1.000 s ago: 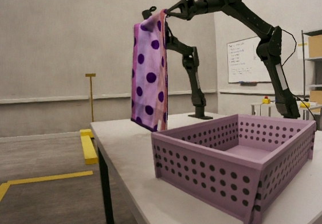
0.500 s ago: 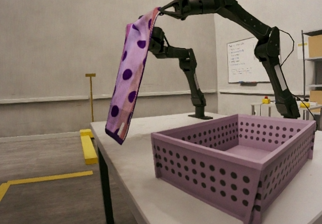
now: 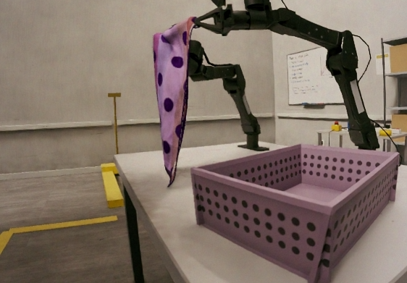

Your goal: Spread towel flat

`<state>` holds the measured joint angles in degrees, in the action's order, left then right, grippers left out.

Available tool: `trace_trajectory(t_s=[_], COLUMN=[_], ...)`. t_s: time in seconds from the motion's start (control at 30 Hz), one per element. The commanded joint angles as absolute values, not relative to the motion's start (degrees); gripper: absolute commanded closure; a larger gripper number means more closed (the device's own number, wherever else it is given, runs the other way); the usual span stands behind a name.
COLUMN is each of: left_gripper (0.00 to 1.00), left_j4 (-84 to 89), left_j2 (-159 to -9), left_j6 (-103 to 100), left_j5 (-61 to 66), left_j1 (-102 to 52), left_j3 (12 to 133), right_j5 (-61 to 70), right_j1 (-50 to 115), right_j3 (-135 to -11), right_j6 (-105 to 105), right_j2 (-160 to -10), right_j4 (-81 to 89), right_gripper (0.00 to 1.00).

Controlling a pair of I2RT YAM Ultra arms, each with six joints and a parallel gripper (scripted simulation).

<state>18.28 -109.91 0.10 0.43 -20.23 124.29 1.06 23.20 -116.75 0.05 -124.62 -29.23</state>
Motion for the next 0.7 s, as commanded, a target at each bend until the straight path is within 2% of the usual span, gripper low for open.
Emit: trace_trajectory(t_s=[0.0, 0.3, 0.33, 0.67], left_gripper=[1.0, 1.0, 1.0, 1.0], left_j4=[13.19, 18.66, 17.72, 12.35], left_j2=[-107.37, -109.55, -107.9, -105.99], left_j6=[-0.26, -0.26, -0.25, -0.27], left_j5=[-0.62, -0.63, -0.64, -0.62], left_j1=[-19.74, -19.73, -19.73, -19.72], left_j3=[124.9, 127.16, 122.78, 116.89], right_j5=[-0.37, -0.38, -0.38, -0.38], right_j1=[22.47, 22.44, 22.42, 22.43], right_j3=[-119.42, -118.93, -115.95, -113.58], right_j6=[-0.33, -0.29, -0.26, -0.25], right_j2=[-121.14, -120.8, -120.49, -119.2], right_j4=[-32.3, -28.24, -26.92, -25.15], right_gripper=[1.0, 1.0, 1.0, 1.0])
